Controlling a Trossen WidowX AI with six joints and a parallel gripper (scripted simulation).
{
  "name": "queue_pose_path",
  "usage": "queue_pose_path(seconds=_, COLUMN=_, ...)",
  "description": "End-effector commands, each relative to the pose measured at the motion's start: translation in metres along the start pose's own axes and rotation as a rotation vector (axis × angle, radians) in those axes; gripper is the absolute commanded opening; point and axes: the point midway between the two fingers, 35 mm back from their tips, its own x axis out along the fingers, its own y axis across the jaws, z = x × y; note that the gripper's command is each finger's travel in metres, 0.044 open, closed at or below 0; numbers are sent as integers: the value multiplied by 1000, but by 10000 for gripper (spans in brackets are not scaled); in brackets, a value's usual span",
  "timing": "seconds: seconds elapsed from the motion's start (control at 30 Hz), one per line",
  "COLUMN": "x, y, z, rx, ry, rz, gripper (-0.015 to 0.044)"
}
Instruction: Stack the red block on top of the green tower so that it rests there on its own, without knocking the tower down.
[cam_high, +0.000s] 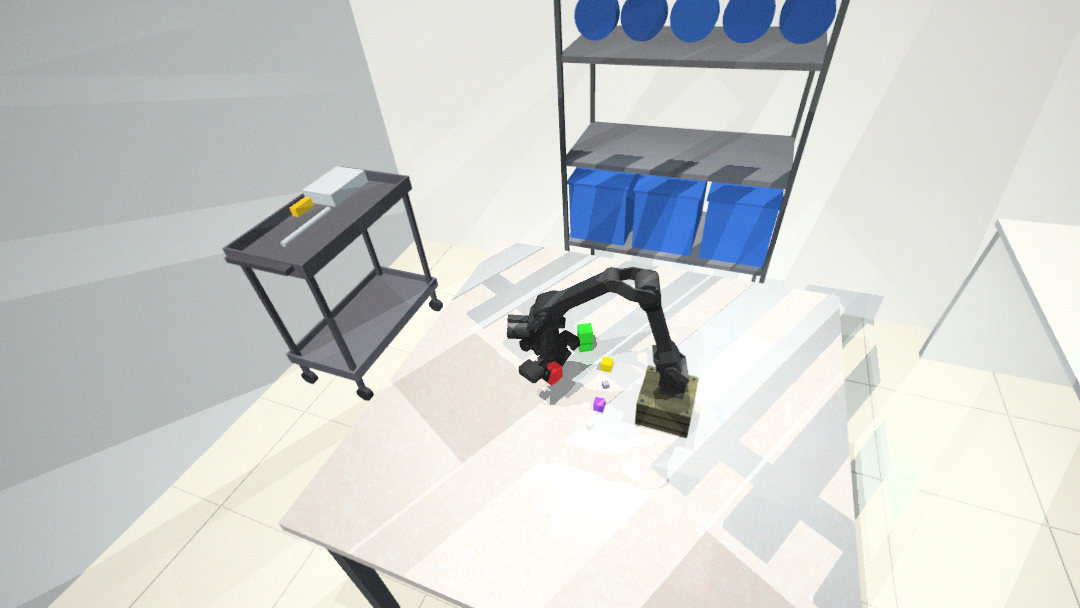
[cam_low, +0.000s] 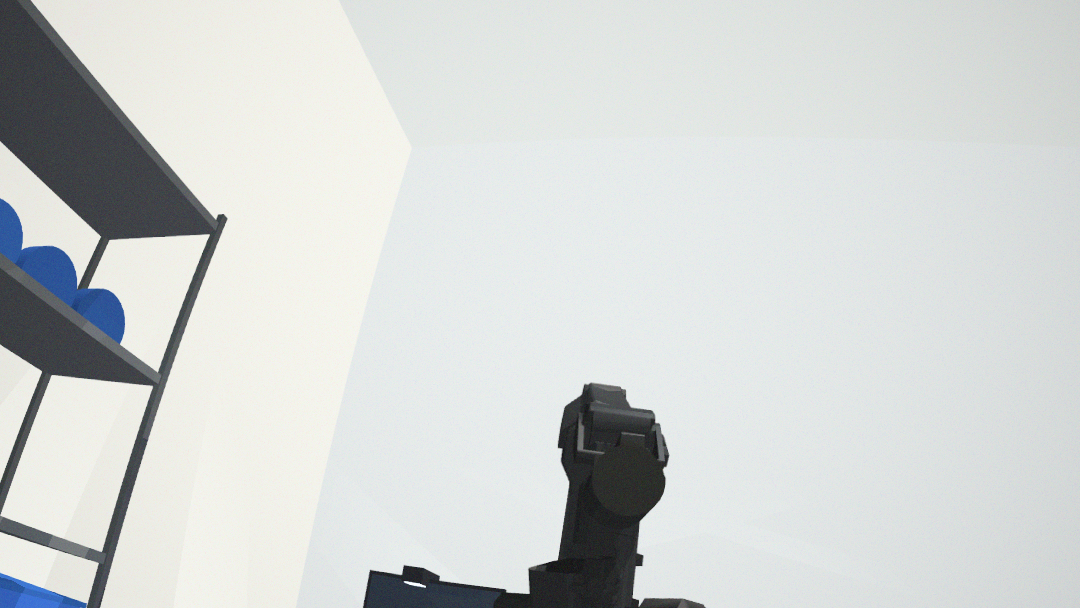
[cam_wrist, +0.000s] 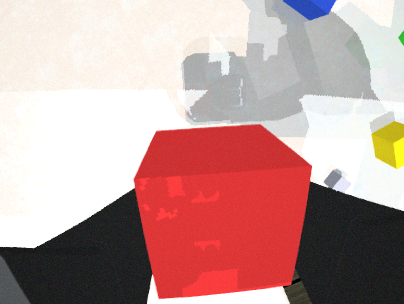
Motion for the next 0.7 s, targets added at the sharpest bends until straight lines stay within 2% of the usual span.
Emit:
queue_pose_path(seconds=0.0, x=-3, y=-6, z=6, rx=17, ry=-7, rz=1, gripper=0)
queue_pose_path(seconds=0.67, x=-6, y=-108, z=60, rx=45, ry=-19, rz=-4, gripper=0)
